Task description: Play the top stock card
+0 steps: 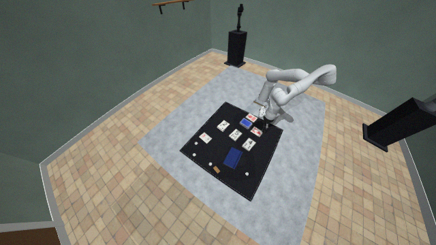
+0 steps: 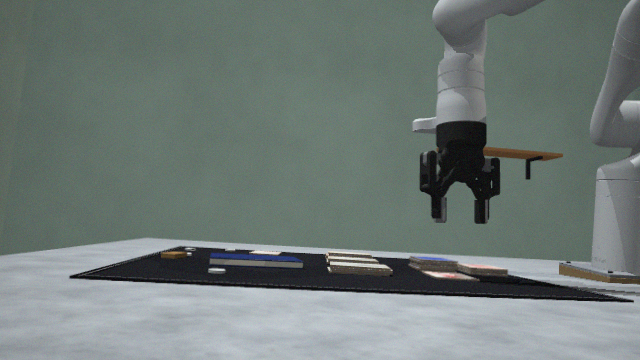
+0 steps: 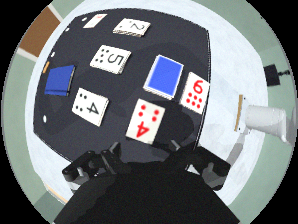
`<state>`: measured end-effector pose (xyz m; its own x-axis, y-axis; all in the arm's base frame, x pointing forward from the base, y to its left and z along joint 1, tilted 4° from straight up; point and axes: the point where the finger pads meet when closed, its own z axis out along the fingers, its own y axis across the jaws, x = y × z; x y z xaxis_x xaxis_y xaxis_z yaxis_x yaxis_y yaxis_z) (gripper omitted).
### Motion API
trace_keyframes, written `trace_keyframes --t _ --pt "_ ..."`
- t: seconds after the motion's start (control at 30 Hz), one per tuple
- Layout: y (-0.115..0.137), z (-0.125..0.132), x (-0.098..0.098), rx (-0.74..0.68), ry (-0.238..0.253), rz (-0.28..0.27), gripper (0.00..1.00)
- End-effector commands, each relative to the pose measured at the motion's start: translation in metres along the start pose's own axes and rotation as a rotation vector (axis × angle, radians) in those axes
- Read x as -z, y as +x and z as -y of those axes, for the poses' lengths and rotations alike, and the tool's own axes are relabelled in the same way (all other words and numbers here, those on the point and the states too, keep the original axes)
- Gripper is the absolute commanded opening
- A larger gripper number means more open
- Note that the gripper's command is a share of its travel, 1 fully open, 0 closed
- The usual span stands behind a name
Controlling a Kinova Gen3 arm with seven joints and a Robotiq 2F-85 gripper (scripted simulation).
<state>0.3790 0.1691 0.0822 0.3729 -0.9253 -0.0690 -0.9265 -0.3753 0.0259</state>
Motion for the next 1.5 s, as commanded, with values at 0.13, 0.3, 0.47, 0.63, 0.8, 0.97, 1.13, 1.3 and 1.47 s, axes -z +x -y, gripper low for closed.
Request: trace_keyframes --t 0.13,0.3,0.47,0.63,0.8,0.97,1.13,1.3,1.47 --pt "0.006 -0.003 -0.002 0.156 -0.007 0.006 0.85" --pt "0.008 -0.005 -0.004 0.247 -0.013 0.007 0.85" --pt "0.012 -0.008 -0.007 0.411 -0.021 0.011 0.85" --pt "0.015 -0.011 -0.01 0.59 -0.027 0.015 0.85" --pt "0.017 -0.013 -0.011 0.703 -0.03 0.018 0.85" --pt "0.02 -0.015 -0.014 0.9 -0.033 0.024 0.85" --pt "0.023 -0.017 -0.016 1.102 -0.033 0.029 0.85" --pt "0.025 -0.018 -0.017 1.307 -0.03 0.032 0.85" --pt "0.026 -0.019 -0.018 1.429 -0.027 0.033 0.85"
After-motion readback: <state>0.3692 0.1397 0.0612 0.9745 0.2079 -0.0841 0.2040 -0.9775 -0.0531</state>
